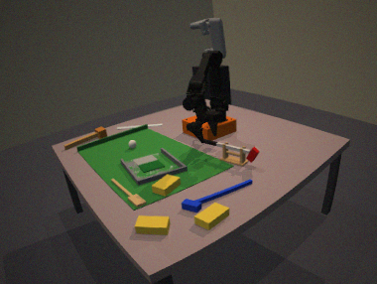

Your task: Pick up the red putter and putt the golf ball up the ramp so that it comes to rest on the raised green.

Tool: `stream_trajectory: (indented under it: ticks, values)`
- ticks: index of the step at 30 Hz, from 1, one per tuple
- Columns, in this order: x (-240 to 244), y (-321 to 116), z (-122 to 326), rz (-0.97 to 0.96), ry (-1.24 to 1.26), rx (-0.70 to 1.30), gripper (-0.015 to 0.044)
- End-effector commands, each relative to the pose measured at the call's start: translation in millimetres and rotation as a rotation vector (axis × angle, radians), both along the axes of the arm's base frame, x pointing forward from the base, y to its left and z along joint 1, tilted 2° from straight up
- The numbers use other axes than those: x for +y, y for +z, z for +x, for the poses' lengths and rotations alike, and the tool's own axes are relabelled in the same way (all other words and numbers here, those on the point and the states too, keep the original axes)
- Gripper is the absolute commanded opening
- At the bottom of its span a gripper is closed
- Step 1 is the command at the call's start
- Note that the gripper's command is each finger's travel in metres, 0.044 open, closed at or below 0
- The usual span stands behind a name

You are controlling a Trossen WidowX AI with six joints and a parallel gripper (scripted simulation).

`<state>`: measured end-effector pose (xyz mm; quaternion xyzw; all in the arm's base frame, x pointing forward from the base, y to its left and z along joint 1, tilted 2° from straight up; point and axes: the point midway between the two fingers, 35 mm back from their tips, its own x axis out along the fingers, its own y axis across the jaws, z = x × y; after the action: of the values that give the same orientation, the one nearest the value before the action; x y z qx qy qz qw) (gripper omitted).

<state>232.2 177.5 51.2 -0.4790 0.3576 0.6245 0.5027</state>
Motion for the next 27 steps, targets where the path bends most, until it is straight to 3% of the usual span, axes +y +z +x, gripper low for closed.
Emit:
stream_trajectory:
  ticks: [1,25,27]
  values:
    - [2,-13,0,0.006,-0.005,0.001,0.0440]
    - [3,-46,1,0.006,-0.005,0.001,0.0440]
    - [2,-43,1,0.002,0.000,-0.002,0.0387]
